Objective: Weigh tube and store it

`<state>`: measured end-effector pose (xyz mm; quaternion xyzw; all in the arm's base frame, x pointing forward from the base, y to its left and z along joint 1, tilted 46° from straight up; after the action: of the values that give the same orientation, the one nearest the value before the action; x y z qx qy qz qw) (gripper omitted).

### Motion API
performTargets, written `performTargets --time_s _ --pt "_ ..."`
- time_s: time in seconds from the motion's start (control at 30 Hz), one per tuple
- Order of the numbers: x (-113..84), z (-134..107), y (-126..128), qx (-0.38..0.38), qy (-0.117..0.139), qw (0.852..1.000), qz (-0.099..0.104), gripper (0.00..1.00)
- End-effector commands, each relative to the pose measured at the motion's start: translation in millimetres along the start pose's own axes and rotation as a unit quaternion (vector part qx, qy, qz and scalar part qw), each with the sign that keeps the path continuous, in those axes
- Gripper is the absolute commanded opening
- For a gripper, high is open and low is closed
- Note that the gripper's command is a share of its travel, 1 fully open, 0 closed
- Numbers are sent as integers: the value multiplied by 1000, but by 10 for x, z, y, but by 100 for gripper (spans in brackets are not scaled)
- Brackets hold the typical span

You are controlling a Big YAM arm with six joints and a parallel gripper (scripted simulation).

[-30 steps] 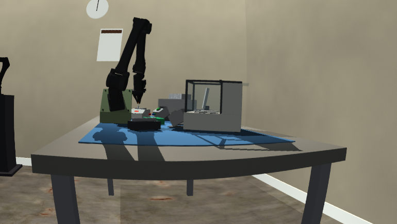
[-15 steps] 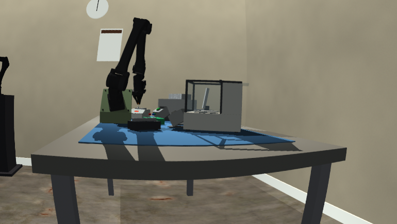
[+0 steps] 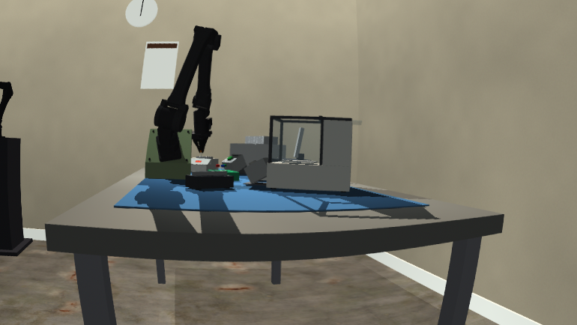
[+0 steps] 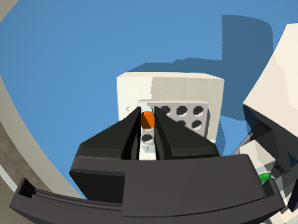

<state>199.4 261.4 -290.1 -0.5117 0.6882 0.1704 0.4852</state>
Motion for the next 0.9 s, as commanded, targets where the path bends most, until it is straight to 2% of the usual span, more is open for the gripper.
performTargets --time_s 0.0,0.87 --pt "173 -59 11 -4 8 1000 2 9" --pt "165 -66 32 -5 7 1000 1 9"
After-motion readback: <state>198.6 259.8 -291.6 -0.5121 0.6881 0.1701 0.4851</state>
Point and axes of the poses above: the point where the finger pads meet when closed, its own x axis out along the fingers, its own y axis across the jaws, z = x × y, the point moved 3 cm from there along -x, back along the fingers, and after that the axes turned 6 degrees about -x, right-handed, at the moved point
